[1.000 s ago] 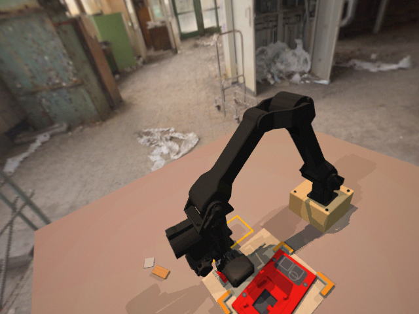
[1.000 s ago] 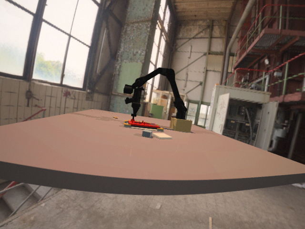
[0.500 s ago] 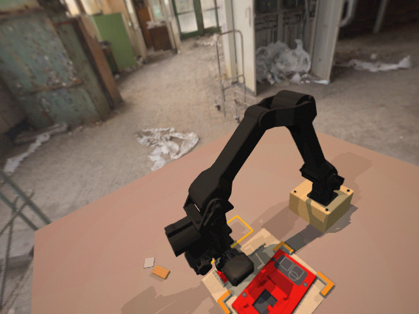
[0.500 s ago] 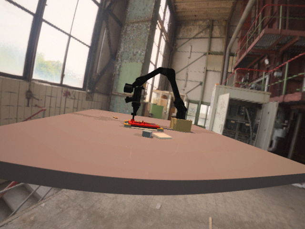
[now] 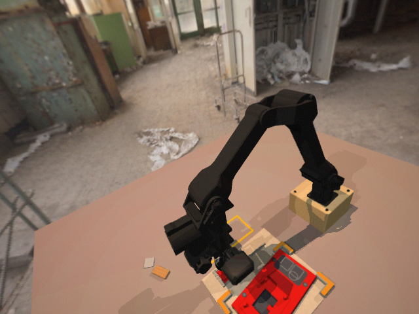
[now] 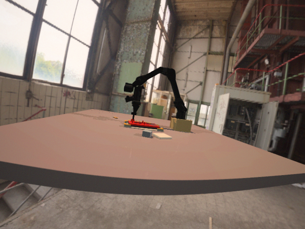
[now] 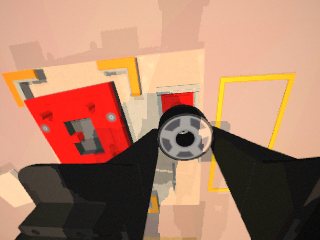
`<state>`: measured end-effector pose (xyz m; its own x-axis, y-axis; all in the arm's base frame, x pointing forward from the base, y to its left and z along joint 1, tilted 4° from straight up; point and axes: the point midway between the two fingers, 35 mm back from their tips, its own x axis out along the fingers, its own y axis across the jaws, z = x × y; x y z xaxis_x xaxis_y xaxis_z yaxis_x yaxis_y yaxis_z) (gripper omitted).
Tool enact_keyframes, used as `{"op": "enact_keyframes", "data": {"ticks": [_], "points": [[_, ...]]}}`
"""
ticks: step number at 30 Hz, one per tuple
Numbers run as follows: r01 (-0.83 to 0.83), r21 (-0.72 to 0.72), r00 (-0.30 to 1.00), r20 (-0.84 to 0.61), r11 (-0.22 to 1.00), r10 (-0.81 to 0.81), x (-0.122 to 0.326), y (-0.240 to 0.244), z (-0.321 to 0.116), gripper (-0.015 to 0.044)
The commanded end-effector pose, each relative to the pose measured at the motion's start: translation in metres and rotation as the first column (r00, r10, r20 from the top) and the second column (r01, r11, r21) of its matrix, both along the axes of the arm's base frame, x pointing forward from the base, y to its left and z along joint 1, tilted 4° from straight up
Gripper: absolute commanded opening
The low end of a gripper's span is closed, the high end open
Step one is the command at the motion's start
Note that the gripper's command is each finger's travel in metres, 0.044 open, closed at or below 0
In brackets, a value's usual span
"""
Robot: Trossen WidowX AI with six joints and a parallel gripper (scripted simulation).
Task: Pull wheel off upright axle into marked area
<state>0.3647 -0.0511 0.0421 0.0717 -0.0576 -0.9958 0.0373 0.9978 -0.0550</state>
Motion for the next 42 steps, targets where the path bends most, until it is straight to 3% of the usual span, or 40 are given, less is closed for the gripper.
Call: {"op": "enact_keyframes", "data": {"ticks": [1,11,33,42], "points": [[0.0,-0.001,1.0,0.0,1.0,0.0,0.0,0.0,0.003,0.0],[0.0,-0.001,1.0,0.001,1.0,0.0,-0.007,0.003,0.042,0.0],[0.0,-0.01,1.0,-0.005,1.0,0.0,-0.066,-0.087,0.043,0.0],[0.0,-0.011,1.0,-0.005,1.0,0.0,-0.068,-0.091,0.024,0.0]]}}
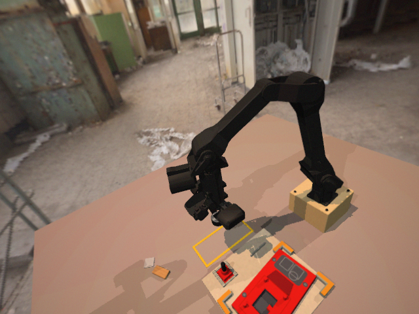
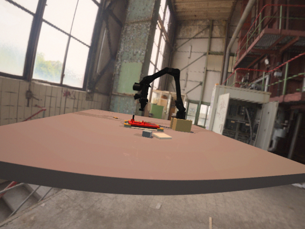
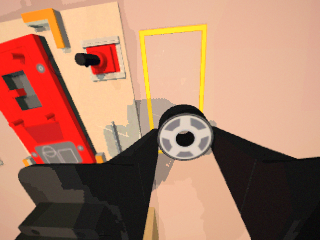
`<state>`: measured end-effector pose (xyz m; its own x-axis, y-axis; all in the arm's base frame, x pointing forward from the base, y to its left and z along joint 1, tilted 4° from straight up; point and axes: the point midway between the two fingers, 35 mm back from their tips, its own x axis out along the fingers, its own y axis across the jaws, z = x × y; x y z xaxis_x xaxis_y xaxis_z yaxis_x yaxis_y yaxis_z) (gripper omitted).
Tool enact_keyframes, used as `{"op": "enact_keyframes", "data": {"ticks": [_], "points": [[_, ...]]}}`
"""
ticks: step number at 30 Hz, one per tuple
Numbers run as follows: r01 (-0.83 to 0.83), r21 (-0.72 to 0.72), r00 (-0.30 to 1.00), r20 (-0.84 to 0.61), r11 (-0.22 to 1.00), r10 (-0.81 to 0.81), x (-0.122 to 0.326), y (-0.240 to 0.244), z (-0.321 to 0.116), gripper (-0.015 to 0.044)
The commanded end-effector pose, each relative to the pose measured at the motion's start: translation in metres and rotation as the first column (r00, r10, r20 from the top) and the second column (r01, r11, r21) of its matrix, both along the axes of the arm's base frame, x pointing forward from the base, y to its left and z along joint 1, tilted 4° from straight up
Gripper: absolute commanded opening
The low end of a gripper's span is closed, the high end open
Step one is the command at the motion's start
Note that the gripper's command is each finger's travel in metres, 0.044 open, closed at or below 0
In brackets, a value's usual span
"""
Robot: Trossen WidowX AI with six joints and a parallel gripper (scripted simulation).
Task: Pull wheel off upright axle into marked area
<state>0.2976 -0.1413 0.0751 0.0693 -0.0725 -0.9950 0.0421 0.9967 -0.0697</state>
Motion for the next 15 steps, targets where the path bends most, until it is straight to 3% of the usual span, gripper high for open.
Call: {"op": "enact_keyframes", "data": {"ticks": [1,15], "points": [[-0.005,0.004,1.0,-0.003,1.0,0.005,-0.001,0.0,-0.01,0.0],[-0.005,0.004,1.0,-0.004,1.0,0.005,0.005,-0.006,-0.085,0.0]]}}
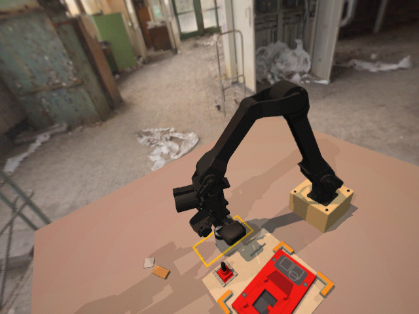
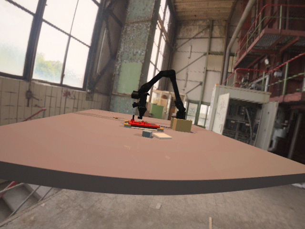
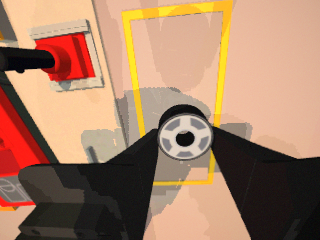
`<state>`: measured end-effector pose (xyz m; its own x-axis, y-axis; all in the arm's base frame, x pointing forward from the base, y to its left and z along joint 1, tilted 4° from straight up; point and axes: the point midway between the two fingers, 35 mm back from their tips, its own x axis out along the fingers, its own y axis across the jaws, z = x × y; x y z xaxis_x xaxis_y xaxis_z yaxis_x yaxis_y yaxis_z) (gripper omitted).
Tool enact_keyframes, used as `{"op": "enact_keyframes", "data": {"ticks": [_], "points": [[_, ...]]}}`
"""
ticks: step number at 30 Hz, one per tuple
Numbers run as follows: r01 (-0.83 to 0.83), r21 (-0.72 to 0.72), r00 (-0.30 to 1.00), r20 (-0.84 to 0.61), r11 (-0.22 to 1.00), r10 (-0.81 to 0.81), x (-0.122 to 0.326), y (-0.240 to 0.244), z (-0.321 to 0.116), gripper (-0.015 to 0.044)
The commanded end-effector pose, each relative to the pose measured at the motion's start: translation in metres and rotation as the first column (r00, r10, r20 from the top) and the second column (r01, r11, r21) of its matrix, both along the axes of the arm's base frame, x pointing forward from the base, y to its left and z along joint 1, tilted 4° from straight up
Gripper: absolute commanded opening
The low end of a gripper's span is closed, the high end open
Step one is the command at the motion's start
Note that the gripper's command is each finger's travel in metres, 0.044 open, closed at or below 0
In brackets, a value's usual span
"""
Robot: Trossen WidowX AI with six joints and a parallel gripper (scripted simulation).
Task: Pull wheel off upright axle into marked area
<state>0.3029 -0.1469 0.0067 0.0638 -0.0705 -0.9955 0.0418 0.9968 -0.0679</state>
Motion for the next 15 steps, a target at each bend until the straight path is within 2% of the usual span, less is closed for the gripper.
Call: {"op": "enact_keyframes", "data": {"ticks": [1,5,15], "points": [[-0.005,0.002,1.0,0.002,1.0,0.005,-0.0005,-0.0004,-0.0221,0.0],[-0.005,0.002,1.0,0.002,1.0,0.005,-0.0008,-0.0004,-0.0263,0.0],[0.0,0.005,1.0,-0.012,1.0,0.0,-0.0032,0.0005,-0.0246,0.0263]]}}
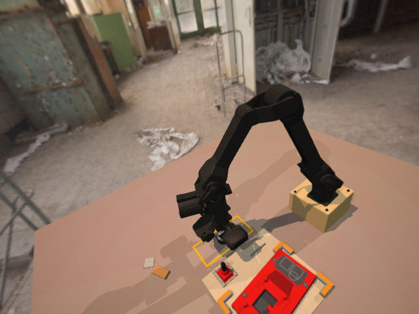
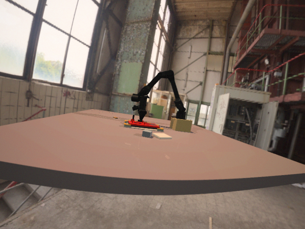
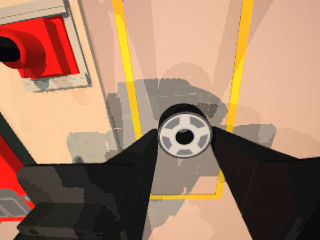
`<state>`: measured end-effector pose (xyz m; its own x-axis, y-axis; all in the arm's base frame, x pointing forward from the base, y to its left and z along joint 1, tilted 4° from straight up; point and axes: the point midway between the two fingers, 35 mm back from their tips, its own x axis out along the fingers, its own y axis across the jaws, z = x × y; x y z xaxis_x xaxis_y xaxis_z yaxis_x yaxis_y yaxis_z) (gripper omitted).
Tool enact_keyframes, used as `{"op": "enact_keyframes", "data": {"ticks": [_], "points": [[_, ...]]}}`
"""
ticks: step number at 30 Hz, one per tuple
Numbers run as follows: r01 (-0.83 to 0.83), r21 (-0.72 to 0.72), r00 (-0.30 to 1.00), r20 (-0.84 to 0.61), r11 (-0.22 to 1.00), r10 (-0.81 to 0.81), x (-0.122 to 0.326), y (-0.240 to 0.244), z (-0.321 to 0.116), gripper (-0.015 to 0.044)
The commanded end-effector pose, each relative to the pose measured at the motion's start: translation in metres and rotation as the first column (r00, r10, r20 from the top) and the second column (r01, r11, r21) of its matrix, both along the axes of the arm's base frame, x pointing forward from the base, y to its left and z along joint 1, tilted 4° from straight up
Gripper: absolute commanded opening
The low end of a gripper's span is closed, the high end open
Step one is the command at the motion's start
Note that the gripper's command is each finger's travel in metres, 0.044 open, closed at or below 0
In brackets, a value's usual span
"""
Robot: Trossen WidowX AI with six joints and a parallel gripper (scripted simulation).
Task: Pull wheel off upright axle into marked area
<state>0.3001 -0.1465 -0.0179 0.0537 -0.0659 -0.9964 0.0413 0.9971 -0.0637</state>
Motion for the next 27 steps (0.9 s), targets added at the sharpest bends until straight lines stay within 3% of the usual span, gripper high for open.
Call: {"op": "enact_keyframes", "data": {"ticks": [1,7,11,17,22,27], "points": [[0.0,0.001,1.0,-0.001,1.0,0.0,0.0,0.0,0.003,0.0289],[-0.005,-0.002,1.0,0.011,1.0,0.005,-0.003,0.003,0.053,0.03],[-0.005,-0.003,1.0,0.012,1.0,0.005,-0.004,0.004,0.06,0.03],[-0.006,-0.005,1.0,0.012,1.0,0.006,-0.042,0.023,0.082,0.044],[-0.005,0.001,1.0,0.006,1.0,0.005,-0.084,0.044,0.098,0.044],[-0.005,0.001,1.0,0.005,1.0,0.005,-0.086,0.045,0.099,0.044]]}}
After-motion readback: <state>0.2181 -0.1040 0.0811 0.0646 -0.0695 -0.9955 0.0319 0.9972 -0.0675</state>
